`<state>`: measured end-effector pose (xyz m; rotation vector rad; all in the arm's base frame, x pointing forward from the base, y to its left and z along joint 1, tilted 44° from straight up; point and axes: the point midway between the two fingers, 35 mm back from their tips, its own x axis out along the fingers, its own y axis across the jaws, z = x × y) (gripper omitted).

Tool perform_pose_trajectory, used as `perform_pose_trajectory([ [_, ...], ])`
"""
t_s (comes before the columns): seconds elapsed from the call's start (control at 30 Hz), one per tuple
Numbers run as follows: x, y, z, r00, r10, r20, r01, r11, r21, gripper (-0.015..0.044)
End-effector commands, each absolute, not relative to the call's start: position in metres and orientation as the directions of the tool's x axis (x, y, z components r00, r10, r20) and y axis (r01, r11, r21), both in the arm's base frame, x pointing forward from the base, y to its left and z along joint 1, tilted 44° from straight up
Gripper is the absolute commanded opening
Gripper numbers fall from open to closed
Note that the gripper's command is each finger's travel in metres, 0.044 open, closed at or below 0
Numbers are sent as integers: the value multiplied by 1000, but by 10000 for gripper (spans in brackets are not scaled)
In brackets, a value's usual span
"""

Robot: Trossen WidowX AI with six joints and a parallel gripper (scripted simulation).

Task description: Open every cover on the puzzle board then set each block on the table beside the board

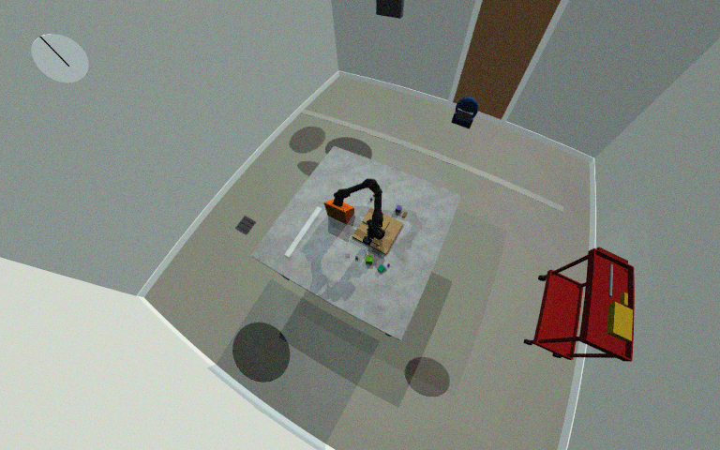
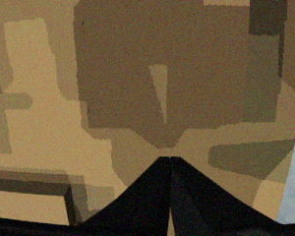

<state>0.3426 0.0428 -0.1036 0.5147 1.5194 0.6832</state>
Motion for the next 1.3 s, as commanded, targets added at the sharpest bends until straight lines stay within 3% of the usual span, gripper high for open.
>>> perform_pose_trajectory([
  [0.0, 342, 46, -106, -70, 692, -718, -78, 714, 696, 0],
  [1.27, 373, 51, -110, -69, 692, -718, -80, 714, 696, 0],
])
